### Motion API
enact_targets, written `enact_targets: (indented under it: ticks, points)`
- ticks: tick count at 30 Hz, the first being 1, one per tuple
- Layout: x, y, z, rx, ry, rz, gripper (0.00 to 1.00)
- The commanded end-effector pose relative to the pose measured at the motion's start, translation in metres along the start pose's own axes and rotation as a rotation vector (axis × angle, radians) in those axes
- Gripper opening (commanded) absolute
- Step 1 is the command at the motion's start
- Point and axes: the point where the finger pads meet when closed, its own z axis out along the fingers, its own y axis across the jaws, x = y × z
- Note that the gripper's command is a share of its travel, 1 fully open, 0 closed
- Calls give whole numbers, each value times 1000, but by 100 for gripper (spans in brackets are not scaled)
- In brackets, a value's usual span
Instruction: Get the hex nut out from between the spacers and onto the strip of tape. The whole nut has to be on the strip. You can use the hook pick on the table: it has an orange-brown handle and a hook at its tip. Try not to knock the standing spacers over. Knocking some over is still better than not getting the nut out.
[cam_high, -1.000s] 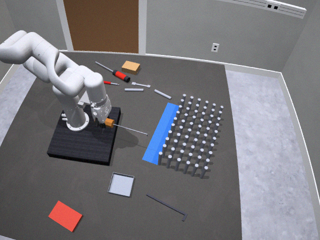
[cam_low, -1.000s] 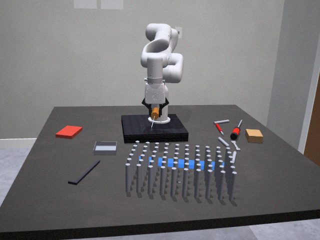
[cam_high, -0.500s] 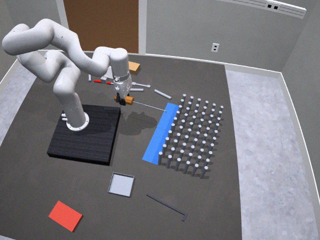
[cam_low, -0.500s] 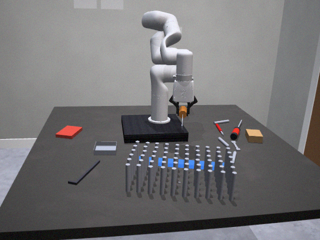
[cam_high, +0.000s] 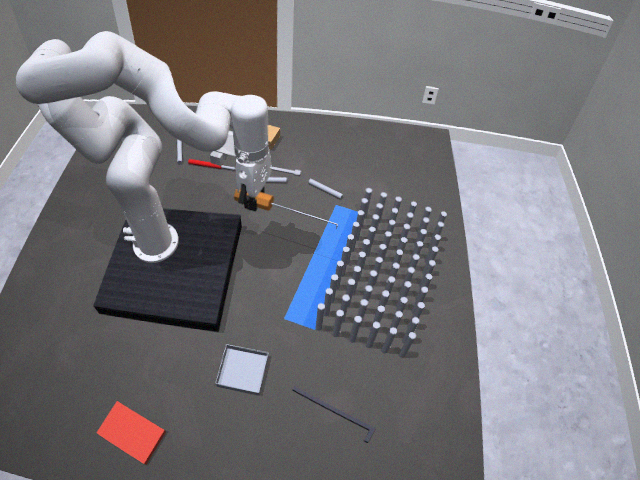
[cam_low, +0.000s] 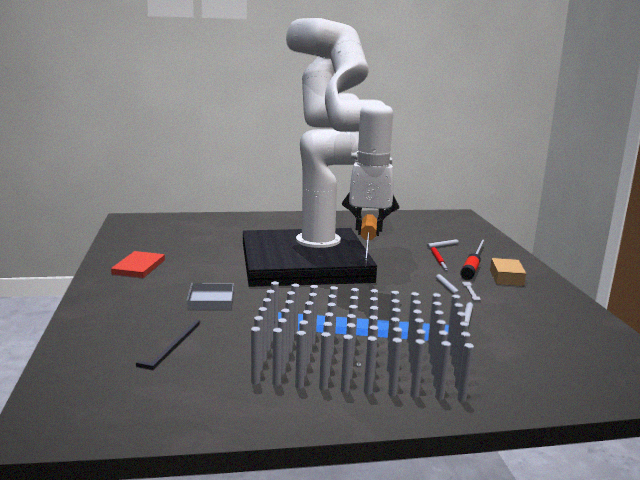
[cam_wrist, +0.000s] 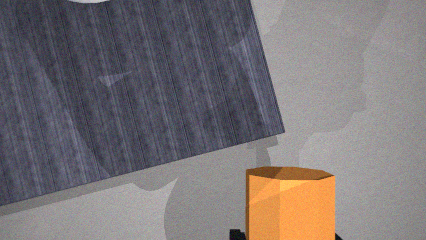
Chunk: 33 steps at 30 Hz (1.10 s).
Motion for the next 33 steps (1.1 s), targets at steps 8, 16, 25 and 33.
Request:
enact_targets:
  ticks: [8,16,25,33]
  points:
    - [-1,1,-1,-2,-3,0,0]
    - [-1,1,2,-5,-7,0,0]
    - [-2,1,21,-6,-9,0,0]
    - [-3,2,46,-6,-9,0,0]
